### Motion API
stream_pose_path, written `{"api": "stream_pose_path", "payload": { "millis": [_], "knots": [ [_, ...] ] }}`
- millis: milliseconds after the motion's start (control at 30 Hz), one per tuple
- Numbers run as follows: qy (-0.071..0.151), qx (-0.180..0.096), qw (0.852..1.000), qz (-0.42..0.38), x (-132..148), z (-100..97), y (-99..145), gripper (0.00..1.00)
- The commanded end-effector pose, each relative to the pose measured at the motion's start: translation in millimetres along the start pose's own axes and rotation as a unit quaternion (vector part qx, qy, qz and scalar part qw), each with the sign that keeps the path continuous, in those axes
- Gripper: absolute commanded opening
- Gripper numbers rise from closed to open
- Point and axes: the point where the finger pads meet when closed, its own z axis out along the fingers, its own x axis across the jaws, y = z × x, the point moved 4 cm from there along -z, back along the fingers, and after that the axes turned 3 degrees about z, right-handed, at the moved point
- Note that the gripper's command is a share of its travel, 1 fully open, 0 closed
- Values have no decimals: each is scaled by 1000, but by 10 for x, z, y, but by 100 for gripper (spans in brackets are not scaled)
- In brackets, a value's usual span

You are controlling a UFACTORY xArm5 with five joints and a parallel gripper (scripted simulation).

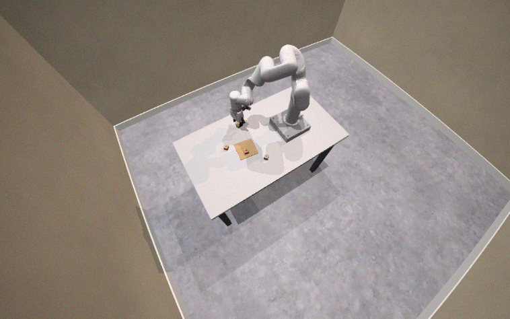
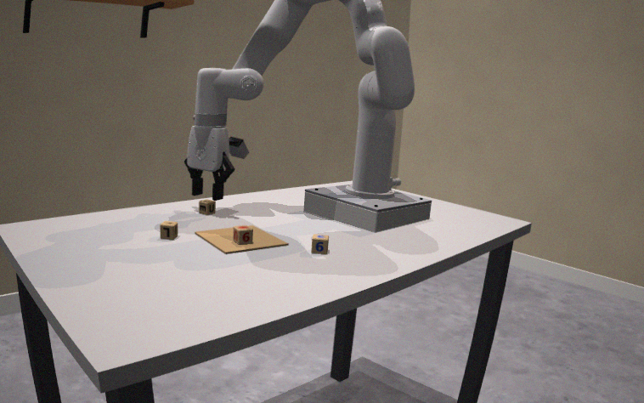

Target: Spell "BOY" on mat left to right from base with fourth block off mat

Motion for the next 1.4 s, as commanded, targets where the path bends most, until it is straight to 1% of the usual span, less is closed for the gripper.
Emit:
{"api": "stream_pose_path", "payload": {
  "millis": [0,1000,1167,1367],
  "knots": [
    [-1,-1,1000,0,-7,-11,9,69],
    [-1,-1,1000,0,-7,-4,9,69],
    [-1,-1,1000,0,-8,47,9,69],
    [-1,-1,1000,0,-8,163,10,69]
  ]
}}
